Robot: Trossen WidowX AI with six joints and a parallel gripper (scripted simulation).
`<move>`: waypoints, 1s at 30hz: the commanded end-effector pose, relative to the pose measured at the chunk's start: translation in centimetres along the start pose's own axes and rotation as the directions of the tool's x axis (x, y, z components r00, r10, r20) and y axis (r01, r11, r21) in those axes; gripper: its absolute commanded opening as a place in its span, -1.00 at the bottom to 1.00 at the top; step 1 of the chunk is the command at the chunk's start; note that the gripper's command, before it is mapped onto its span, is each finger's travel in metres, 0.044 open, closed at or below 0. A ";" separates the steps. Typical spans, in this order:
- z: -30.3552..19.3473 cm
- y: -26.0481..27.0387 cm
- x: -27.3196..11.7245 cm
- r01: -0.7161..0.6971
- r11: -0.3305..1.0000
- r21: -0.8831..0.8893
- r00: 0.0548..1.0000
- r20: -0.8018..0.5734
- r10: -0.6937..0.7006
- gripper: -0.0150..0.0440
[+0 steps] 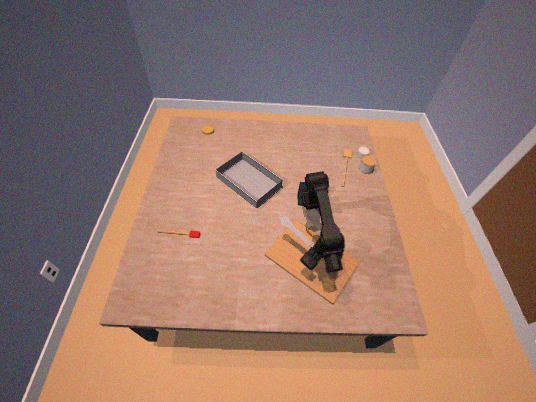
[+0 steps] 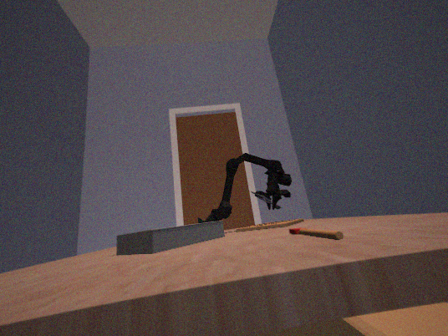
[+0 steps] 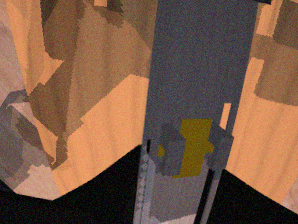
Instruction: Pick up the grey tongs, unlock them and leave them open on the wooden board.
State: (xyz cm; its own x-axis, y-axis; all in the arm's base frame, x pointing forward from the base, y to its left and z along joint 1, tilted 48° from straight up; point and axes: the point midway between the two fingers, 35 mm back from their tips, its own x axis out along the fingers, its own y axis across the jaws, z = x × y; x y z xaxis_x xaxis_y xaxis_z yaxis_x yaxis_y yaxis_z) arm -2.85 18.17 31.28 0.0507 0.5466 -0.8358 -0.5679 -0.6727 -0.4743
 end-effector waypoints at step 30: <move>2.6 2.3 -5.0 0.152 0.987 -0.043 0.956 0.260 -0.136 -1.00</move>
State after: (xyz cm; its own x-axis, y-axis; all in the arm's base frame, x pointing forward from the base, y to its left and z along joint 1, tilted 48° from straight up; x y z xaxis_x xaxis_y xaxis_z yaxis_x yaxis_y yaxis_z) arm -6.40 15.50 34.58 -0.0686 0.7254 -0.6849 -0.5085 -0.6161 -0.6016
